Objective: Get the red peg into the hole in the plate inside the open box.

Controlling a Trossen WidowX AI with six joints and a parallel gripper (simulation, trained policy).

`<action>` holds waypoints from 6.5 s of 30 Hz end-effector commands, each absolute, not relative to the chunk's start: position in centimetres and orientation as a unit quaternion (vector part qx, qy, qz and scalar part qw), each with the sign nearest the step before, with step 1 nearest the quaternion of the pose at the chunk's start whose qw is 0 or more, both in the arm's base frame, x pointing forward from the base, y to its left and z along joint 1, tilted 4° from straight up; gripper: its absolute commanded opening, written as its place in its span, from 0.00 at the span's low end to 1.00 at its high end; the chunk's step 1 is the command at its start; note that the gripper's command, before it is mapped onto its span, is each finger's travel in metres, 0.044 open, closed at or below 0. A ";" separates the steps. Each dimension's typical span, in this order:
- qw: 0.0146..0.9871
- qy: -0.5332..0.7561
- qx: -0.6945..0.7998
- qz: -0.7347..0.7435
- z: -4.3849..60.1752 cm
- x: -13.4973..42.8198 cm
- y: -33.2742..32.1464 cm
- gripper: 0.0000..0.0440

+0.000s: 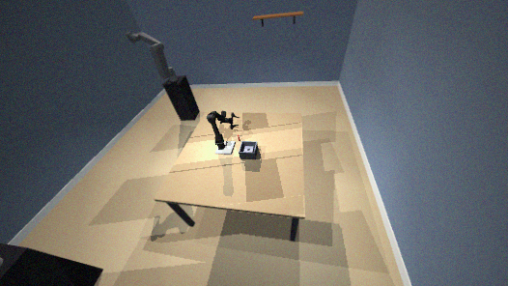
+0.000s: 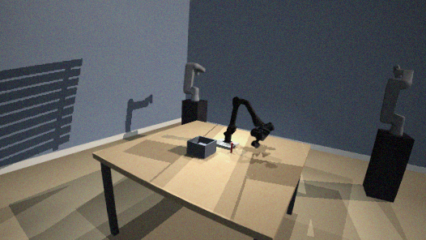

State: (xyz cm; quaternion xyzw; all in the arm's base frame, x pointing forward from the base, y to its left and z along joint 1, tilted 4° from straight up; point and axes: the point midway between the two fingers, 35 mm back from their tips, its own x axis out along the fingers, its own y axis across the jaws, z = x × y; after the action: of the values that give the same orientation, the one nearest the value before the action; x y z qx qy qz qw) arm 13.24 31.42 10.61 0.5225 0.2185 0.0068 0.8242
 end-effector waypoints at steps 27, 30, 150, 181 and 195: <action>0.822 0.495 0.242 -0.146 13.4 19.9 18.3 1.00; 0.800 0.524 0.237 -0.172 13.2 19.4 16.1 1.00; 0.710 0.481 0.359 -0.369 10.5 30.9 -6.8 0.02; 0.703 0.524 0.313 -0.366 8.3 35.2 -10.5 0.44; 0.703 0.522 0.309 -0.372 9.4 36.8 -13.5 0.40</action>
State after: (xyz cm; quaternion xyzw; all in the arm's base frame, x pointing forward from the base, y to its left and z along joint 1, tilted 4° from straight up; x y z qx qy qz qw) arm 35.83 -11.72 8.52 0.3065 0.5429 -0.3616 0.6932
